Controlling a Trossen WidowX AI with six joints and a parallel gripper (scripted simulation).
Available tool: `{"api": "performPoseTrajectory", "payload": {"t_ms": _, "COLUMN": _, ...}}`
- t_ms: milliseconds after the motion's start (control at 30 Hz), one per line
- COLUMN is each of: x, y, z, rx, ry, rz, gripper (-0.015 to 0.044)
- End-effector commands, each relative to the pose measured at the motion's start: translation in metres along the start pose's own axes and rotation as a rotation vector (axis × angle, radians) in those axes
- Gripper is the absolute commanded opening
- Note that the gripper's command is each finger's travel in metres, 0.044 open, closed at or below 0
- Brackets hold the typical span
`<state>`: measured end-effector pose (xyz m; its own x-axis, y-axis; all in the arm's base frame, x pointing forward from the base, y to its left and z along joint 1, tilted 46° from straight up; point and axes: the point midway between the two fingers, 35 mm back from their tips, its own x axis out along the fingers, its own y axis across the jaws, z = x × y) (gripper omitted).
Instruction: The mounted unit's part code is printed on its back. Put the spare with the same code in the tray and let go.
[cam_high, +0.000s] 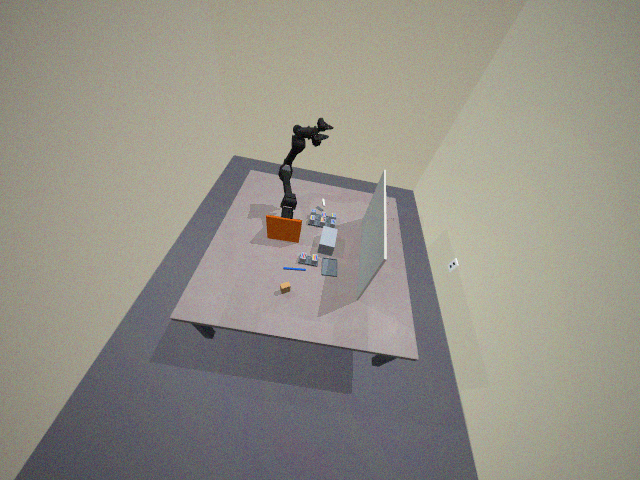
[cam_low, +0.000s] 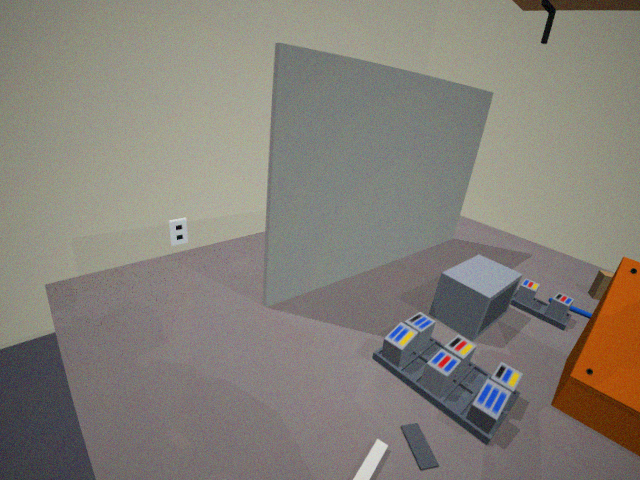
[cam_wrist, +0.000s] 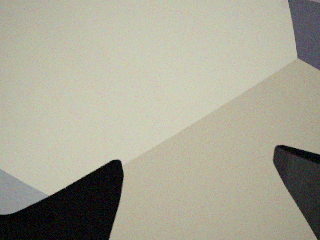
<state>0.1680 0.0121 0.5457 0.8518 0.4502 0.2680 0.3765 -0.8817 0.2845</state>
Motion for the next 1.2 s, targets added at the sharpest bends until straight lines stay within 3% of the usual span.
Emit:
{"api": "performPoseTrajectory", "payload": {"t_ms": 0, "x": 0.000, "y": 0.000, "z": 0.000, "rx": 0.000, "ry": 0.000, "rz": 0.000, "gripper": 0.0426}}
{"api": "performPoseTrajectory", "payload": {"t_ms": 233, "x": 0.002, "y": 0.004, "z": 0.000, "rx": 0.064, "ry": 0.016, "rz": 0.001, "gripper": 0.0440}}
{"api": "performPoseTrajectory", "payload": {"t_ms": 433, "x": 0.024, "y": 0.075, "z": 0.045, "rx": 0.692, "ry": -0.007, "rz": 0.054, "gripper": 0.0440}}
{"api": "performPoseTrajectory", "payload": {"t_ms": 567, "x": 0.042, "y": 0.093, "z": 0.077, "rx": 1.000, "ry": -0.022, "rz": 0.069, "gripper": 0.0440}}
{"api": "performPoseTrajectory", "payload": {"t_ms": 867, "x": 0.081, "y": 0.138, "z": 0.195, "rx": 1.785, "ry": -0.186, "rz": 0.256, "gripper": 0.0440}}
{"api": "performPoseTrajectory", "payload": {"t_ms": 1167, "x": 0.110, "y": 0.125, "z": 0.322, "rx": 2.463, "ry": -0.412, "rz": 0.599, "gripper": 0.0440}}
